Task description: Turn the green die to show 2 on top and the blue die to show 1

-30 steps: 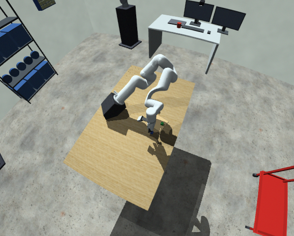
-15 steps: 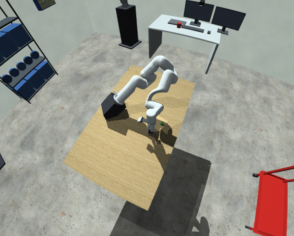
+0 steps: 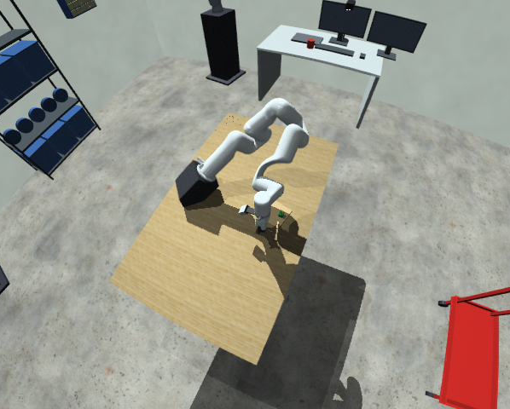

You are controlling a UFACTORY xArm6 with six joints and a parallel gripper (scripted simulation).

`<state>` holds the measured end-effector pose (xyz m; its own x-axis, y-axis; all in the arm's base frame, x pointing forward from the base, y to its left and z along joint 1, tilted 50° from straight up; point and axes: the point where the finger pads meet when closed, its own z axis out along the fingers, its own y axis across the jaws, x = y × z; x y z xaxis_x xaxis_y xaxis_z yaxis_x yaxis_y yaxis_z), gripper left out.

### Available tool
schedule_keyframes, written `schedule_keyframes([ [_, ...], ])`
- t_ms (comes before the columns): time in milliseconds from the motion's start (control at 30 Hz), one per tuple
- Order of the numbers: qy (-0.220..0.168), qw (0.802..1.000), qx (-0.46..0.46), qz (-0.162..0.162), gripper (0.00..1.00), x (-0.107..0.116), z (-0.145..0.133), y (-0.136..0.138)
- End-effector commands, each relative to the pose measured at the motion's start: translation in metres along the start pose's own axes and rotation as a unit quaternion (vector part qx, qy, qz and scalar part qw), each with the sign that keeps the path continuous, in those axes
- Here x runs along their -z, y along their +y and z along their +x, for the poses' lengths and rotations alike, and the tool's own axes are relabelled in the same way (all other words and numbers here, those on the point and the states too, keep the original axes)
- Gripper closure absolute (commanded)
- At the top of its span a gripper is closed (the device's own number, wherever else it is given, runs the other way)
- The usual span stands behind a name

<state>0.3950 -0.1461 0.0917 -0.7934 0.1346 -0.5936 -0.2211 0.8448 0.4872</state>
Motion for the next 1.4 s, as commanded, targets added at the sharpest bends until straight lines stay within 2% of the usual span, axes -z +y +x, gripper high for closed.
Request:
schedule_keyframes([
  [0,-0.001,1.0,0.0,0.001,0.58,-0.0031,-0.0008,-0.0007],
  [1367,-0.001,1.0,0.0,0.001,0.58,-0.0074,-0.0009,-0.0009],
])
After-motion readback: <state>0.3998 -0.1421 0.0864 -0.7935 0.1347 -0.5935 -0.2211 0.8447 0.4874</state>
